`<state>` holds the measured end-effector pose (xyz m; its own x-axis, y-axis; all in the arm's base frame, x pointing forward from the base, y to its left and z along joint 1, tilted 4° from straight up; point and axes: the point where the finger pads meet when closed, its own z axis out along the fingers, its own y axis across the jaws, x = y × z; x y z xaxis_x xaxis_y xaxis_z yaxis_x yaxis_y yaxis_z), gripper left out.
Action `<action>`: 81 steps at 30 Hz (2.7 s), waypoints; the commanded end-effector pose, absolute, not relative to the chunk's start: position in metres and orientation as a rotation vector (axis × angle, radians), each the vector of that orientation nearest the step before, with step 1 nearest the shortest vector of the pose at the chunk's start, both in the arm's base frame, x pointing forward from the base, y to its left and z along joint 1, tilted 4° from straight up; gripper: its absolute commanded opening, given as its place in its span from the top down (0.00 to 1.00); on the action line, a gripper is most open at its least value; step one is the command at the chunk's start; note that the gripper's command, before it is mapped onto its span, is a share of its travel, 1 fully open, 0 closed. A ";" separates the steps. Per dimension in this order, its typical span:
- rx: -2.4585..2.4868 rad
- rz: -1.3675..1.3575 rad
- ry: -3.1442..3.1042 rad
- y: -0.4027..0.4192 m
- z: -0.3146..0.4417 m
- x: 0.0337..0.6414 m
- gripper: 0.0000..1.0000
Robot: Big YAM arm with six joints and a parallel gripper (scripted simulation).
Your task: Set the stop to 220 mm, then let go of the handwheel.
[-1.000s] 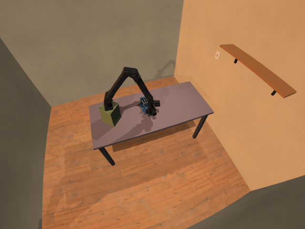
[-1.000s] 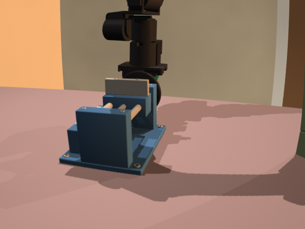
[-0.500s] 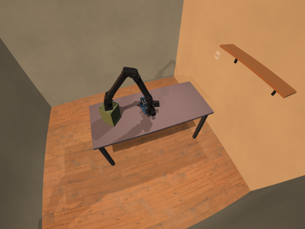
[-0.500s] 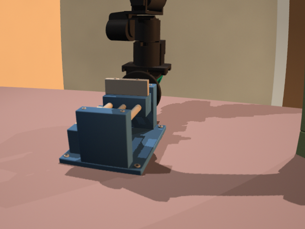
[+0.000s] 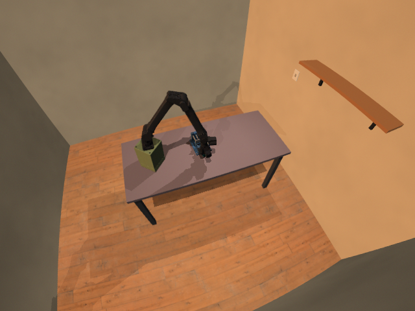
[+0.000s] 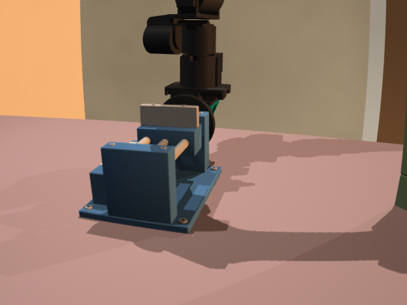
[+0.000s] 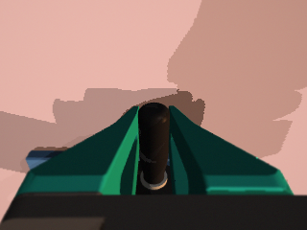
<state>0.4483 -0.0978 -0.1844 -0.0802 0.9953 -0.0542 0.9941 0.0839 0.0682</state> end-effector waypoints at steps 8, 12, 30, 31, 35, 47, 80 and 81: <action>2.066 0.016 2.232 -0.105 -0.175 0.464 0.94; 2.065 0.017 2.231 -0.104 -0.174 0.465 0.94; 2.065 0.017 2.230 -0.107 -0.169 0.452 0.94; 2.053 0.027 2.224 -0.108 -0.168 0.453 0.94; 2.052 0.028 2.223 -0.108 -0.167 0.446 0.94; 2.067 0.008 2.240 -0.108 -0.162 0.423 0.94; 2.068 0.012 2.234 -0.105 -0.126 0.423 0.94; 2.064 0.018 2.230 -0.105 -0.124 0.427 0.94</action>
